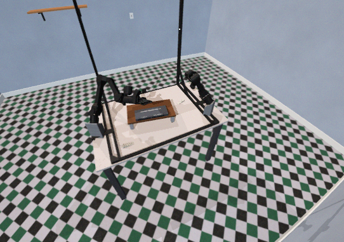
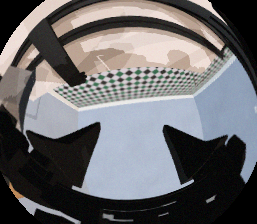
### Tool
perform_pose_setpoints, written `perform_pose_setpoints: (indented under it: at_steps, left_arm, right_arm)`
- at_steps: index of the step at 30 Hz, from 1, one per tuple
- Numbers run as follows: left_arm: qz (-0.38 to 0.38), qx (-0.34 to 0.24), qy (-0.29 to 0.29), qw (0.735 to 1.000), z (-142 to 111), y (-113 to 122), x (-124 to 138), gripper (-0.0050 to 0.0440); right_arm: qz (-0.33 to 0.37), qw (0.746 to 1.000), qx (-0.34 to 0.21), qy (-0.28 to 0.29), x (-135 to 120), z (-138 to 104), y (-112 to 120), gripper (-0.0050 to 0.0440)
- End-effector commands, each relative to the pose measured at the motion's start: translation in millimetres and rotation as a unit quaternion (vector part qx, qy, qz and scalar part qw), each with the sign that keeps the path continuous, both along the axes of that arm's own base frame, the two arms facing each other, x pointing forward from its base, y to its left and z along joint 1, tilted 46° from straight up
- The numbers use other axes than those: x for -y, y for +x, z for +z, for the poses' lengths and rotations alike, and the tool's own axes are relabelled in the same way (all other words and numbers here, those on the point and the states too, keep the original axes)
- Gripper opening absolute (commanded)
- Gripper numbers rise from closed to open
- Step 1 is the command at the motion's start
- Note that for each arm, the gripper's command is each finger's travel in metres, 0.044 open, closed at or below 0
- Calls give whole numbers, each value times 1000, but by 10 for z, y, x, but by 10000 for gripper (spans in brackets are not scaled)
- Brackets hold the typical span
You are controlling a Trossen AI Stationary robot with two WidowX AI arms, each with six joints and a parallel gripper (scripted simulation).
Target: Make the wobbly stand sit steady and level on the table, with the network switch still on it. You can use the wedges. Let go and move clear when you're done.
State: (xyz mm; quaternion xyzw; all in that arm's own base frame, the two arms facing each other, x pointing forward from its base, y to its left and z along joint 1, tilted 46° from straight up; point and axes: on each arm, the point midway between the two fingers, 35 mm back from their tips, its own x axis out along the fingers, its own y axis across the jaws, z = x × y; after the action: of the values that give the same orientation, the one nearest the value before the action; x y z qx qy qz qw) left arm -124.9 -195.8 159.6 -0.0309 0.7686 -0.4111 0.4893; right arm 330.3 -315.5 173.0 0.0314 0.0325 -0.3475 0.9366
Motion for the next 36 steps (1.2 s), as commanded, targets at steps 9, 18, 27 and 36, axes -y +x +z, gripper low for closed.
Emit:
perform_pose_setpoints:
  at_steps: [9, 18, 27, 36]
  left_arm:
    - [0, 0, 0, 1000, 0, 0, 0, 400]
    - [28, 5, 9, 1000, -33, 155, 55, 0]
    - [273, -6, 90, 958, -253, 1476, 29, 0]
    - [341, -15, 104, 934, -296, 1683, -93, 0]
  right_arm:
    - [0, 1000, 0, 0, 0, 0, 0, 400]
    - [0, 1000, 8, -8, -27, 130, -27, 0]
    - [0, 994, 79, -79, -393, 1207, -391, 0]
    - [0, 989, 104, -105, -513, 1506, -509, 0]
